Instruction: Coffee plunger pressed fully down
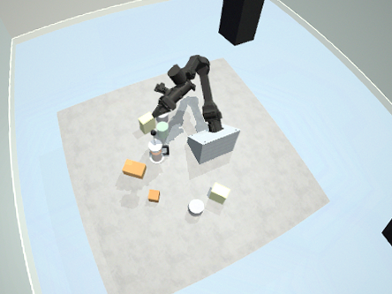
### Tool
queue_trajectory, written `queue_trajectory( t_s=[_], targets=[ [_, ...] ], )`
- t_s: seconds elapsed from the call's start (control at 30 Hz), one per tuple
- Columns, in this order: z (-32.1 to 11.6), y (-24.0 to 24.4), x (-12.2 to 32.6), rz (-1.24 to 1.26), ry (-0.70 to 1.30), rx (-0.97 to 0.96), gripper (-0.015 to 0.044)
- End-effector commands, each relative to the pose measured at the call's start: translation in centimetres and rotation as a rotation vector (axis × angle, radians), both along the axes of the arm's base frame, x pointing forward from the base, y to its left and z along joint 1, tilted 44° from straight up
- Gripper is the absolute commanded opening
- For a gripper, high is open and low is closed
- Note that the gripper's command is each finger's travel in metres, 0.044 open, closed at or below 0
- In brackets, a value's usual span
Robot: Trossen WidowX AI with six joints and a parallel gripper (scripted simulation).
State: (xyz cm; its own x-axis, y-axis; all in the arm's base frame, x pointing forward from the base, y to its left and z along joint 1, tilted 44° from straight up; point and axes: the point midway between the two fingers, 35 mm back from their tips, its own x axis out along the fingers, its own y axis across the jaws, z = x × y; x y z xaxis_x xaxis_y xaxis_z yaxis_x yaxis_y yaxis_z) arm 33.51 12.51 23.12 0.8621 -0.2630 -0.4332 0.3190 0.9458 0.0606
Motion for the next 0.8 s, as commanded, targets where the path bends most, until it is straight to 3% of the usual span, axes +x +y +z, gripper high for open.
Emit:
queue_trajectory(
  t_s=[0.0, 0.37, 0.77],
  targets=[
    [-4.2, -4.6, -3.1, -0.013, 0.223, -0.77, 0.044],
    [-8.6, -8.5, -4.0, -0.009, 0.229, -0.785, 0.044],
    [-9.0, -9.0, -3.3, -0.007, 0.233, -0.782, 0.044]
  ],
)
